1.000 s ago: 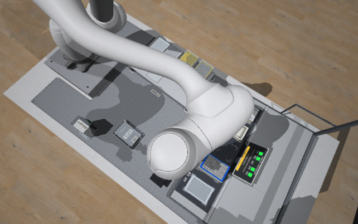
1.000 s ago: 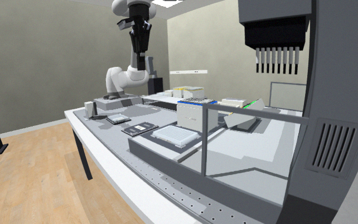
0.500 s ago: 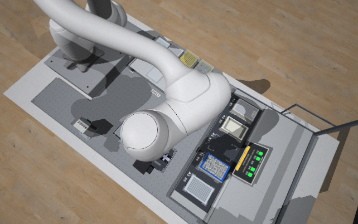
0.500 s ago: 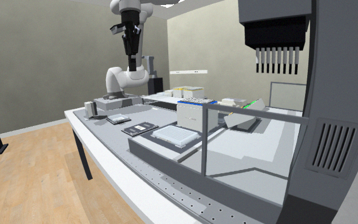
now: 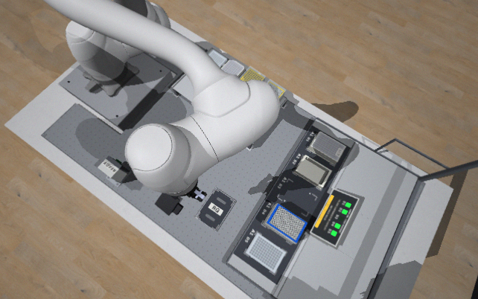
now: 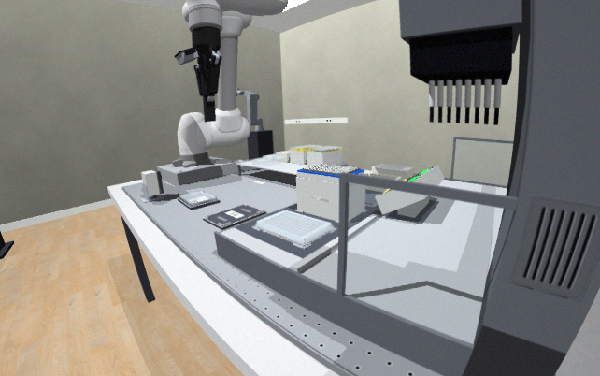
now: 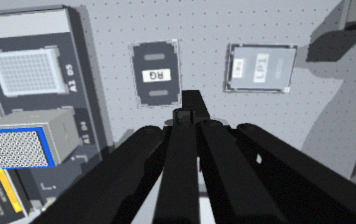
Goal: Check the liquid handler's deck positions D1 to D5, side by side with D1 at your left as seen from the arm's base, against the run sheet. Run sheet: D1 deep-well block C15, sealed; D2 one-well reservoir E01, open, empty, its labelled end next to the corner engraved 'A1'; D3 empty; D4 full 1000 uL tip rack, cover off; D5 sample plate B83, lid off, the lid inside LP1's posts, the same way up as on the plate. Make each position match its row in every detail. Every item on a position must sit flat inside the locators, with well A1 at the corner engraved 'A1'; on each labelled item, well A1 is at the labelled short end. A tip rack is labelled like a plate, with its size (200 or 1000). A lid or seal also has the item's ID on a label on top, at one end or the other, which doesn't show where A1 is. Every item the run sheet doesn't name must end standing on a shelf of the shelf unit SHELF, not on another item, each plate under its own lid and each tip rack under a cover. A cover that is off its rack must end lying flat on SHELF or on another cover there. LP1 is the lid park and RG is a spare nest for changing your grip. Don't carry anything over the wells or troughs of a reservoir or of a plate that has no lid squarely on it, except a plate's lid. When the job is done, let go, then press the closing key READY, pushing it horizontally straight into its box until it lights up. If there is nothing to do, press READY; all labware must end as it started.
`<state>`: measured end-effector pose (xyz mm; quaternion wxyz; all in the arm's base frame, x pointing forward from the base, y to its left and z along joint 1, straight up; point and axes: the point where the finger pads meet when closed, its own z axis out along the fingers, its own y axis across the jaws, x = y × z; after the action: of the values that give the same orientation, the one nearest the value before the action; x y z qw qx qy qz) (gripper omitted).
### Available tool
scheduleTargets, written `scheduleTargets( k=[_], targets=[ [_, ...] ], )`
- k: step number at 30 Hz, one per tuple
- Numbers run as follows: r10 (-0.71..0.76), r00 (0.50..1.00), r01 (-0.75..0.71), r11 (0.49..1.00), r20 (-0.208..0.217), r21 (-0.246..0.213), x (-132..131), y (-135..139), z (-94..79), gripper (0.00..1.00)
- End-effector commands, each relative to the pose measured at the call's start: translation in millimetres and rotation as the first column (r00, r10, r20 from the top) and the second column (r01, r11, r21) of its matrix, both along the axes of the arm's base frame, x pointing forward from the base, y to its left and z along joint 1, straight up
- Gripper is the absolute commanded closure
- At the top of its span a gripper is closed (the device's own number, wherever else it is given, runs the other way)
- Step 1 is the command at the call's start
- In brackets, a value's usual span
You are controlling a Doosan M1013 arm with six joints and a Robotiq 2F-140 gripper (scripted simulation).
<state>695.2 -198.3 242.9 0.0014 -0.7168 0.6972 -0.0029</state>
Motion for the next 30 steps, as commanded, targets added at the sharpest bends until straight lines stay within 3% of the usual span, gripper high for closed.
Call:
scheduleTargets(
  k=[1,30],
  targets=[
    [0.0,1.0,0.0,1.0,0.002,0.0,-8.0,-0.4,1.0,0.9],
    [0.0,1.0,0.0,1.0,0.002,0.0,-142.9,-6.2,-0.1,0.9]
  ],
)
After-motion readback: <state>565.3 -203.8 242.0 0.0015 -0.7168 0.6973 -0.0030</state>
